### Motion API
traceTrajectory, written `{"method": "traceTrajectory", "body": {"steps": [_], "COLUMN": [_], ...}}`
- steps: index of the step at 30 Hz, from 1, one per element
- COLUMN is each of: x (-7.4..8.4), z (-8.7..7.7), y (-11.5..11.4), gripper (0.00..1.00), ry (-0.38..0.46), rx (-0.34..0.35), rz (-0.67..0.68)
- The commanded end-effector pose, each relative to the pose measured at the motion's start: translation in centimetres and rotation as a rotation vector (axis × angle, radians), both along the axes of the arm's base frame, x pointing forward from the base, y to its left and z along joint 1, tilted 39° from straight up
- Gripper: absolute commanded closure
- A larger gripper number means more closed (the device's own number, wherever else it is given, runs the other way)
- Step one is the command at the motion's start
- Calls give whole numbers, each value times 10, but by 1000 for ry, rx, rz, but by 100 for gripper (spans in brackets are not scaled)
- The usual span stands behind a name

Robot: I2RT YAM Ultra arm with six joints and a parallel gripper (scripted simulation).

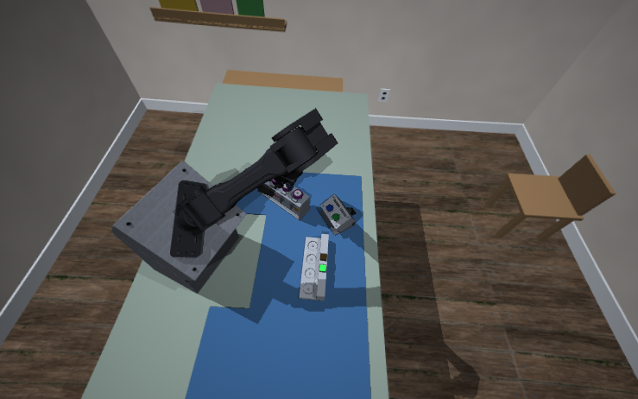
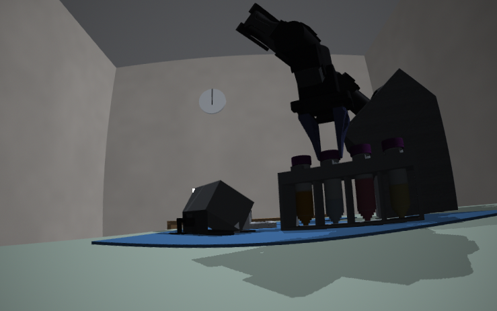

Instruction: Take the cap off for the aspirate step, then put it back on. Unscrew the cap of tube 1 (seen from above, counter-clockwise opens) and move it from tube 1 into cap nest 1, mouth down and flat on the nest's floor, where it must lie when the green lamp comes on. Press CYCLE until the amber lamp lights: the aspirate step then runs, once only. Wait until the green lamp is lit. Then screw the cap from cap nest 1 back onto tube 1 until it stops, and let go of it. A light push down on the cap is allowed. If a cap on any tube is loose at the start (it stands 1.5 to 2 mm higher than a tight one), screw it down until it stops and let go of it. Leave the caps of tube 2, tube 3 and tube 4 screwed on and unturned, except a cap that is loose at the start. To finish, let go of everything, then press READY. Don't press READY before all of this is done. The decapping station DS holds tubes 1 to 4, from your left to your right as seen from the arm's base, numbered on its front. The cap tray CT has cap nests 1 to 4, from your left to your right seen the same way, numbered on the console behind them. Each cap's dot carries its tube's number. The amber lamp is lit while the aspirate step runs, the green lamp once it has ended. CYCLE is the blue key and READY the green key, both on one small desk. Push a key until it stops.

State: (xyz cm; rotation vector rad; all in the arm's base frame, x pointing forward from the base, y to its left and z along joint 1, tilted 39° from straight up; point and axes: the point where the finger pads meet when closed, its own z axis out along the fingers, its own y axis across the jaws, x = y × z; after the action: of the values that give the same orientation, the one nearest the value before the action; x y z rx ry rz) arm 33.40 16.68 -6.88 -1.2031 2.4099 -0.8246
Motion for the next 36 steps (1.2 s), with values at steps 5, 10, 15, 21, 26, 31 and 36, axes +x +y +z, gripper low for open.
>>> {"method": "traceTrajectory", "body": {"steps": [5,10,15,21,26,31,36], "x": [1,1,1,1,1,1,1], "z": [2,2,2,2,2,2,2], "y": [4,4,4,4,4,4,4], "gripper": [100,100,100,100,100,100,100], "ry": [-36,-64,-98,-140,-161,-177,-177], "rx": [52,93,145,208,239,264,264], "rz": [-54,-117,-195,-288,-335,-373,-373]}}
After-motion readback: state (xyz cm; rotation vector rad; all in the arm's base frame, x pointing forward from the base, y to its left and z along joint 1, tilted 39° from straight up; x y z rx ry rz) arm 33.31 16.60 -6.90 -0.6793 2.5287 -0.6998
